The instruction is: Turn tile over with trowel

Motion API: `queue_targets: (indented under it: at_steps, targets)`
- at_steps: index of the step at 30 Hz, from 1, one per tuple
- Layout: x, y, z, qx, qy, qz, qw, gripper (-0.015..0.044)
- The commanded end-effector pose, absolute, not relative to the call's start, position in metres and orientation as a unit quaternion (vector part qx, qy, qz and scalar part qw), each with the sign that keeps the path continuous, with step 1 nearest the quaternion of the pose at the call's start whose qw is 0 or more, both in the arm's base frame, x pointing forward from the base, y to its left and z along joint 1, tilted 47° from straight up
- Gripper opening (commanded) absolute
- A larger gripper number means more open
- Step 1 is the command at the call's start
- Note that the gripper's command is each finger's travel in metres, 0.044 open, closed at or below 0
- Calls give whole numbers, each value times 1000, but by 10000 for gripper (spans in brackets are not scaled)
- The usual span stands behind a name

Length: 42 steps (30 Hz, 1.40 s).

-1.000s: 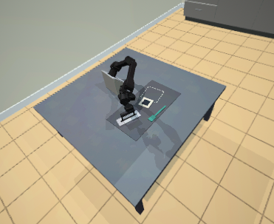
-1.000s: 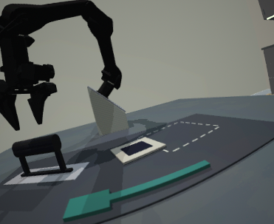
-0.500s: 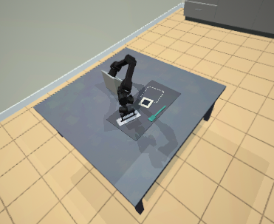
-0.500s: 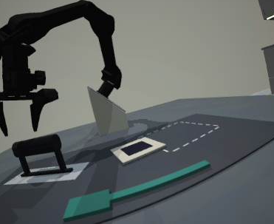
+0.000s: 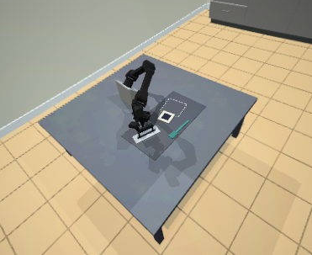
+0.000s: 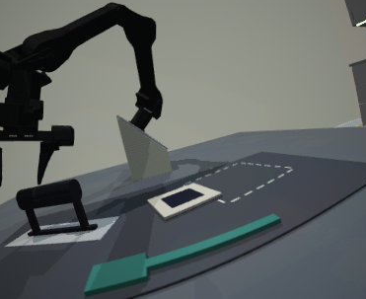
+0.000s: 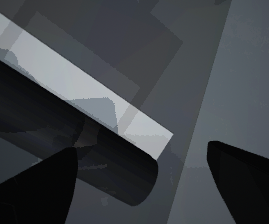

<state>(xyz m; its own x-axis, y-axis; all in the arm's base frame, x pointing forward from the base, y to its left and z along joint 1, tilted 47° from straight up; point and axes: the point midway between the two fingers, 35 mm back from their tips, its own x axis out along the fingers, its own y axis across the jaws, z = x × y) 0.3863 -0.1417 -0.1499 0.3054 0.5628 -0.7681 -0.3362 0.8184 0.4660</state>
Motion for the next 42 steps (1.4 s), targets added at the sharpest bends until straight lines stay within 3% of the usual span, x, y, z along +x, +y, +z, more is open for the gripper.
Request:
queue_targets:
  at_steps: [1, 23, 42]
  targets:
    - [385, -144, -152, 146, 526, 240, 803, 300]
    - [377, -139, -167, 413, 504, -6, 758, 300]
    - [369, -138, -162, 637, 390, -168, 644, 300]
